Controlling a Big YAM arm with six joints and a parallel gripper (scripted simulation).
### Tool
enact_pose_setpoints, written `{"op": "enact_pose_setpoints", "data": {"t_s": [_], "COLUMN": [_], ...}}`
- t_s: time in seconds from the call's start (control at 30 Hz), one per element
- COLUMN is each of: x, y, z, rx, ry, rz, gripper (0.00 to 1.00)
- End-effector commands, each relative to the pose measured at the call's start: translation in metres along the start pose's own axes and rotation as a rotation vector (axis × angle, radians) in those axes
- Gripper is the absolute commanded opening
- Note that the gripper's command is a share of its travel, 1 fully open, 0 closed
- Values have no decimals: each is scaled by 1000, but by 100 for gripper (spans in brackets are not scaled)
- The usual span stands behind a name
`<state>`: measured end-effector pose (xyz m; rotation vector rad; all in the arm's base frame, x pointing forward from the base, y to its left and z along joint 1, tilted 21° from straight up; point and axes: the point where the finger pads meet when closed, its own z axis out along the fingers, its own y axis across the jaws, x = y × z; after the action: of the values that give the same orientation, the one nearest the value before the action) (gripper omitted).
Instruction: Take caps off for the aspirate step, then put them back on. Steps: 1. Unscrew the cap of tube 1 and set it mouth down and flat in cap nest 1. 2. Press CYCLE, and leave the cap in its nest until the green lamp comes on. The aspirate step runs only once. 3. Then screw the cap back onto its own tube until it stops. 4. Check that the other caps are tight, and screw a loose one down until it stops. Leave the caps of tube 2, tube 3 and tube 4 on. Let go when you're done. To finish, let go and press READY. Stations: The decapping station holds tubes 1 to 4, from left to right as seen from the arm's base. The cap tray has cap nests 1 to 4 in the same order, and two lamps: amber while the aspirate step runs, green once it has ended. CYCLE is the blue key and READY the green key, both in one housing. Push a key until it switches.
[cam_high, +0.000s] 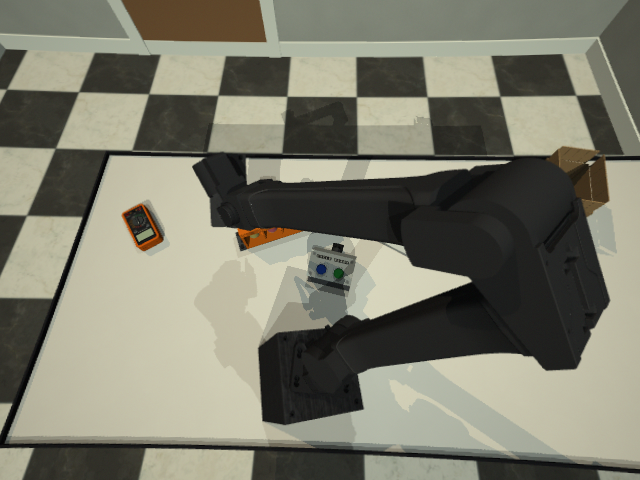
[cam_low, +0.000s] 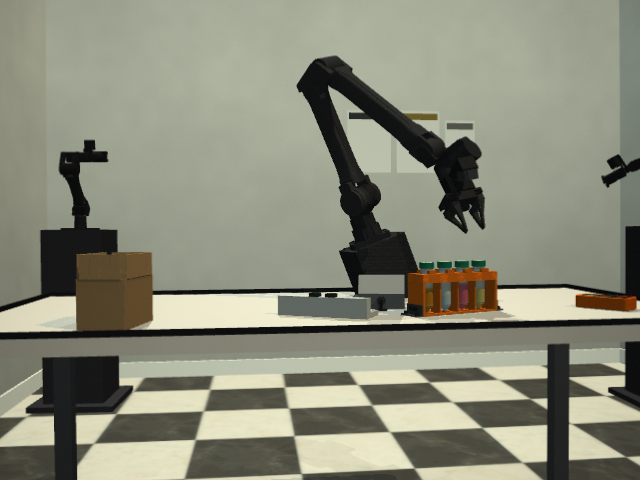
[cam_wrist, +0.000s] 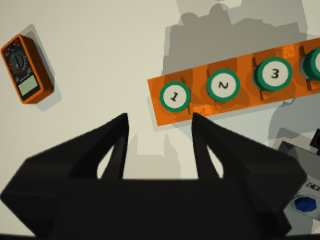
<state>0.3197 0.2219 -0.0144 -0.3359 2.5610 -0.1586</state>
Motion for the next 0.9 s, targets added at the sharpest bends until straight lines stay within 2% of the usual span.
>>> {"op": "enact_pose_setpoints", "data": {"t_s": [0.0,0.03,0.1,0.13,0.17,0.2,0.23,0.27,0.33,0.37,0.4,0.43,0.5,0.57,0.6,0.67,0.7,0.77,0.83,0.87], "x": [-22,-24,-35,-14,-36,-30,-32,-40,-34,-35,-42,-36,-36,-37,-43,-39,-39,-48,-40,-40], "y": [-1,-5,-15,-27,-25,-30,-35,-40,-50,-55,-61,-66,-66,-76,-82,-92,-97,-109,-118,-124], "z": [2,3,-2,2,1,10,9,4,13,14,9,15,15,16,12,18,18,10,19,18], "rx": [26,29,18,30,33,54,56,51,79,82,79,90,90,100,98,111,111,110,115,115], "ry": [27,34,9,43,34,78,81,60,131,138,120,163,163,194,178,245,251,223,304,310], "rz": [-90,-98,-86,-102,-111,-143,-148,-139,-193,-200,-192,-221,-221,-248,-242,-290,-295,-286,-336,-341], "gripper": [49,49,49,49,49,49,49,49,49,49,49,49,49,49,49,49,49,49,49,49]}}
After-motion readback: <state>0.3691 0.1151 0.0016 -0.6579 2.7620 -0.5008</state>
